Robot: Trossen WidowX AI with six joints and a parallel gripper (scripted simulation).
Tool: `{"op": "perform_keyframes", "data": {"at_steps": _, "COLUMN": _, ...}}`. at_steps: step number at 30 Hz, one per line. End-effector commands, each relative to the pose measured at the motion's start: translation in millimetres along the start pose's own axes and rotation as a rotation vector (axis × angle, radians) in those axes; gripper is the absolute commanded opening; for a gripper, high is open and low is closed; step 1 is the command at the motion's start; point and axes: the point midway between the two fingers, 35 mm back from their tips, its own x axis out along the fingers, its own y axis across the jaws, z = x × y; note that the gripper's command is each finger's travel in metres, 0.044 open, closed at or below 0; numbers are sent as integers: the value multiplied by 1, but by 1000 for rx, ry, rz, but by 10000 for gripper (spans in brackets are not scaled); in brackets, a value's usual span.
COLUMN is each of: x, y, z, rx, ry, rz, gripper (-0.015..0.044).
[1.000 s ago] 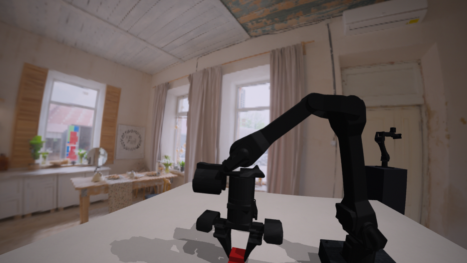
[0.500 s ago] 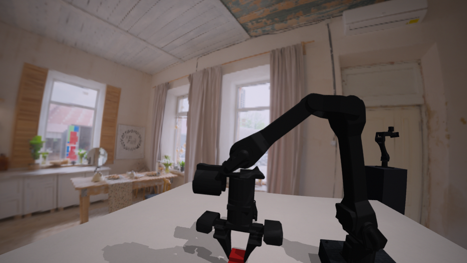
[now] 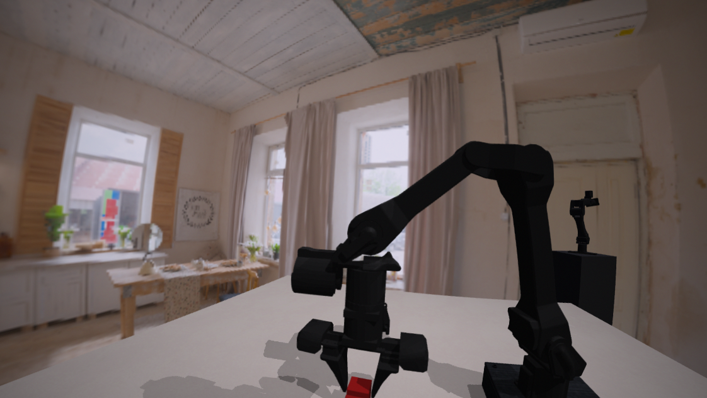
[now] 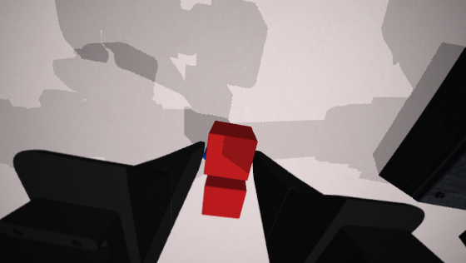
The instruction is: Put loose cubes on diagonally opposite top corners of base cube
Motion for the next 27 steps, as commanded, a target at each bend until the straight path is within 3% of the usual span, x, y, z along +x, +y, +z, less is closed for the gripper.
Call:
{"op": "perform_keyframes", "data": {"at_steps": 1, "x": -6, "y": 0, "z": 0, "rx": -1, "ry": 0, "rz": 0, "gripper": 205}}
{"op": "perform_keyframes", "data": {"at_steps": 27, "x": -56, "y": 0, "z": 0, "rx": 0, "ry": 0, "rz": 0, "gripper": 205}}
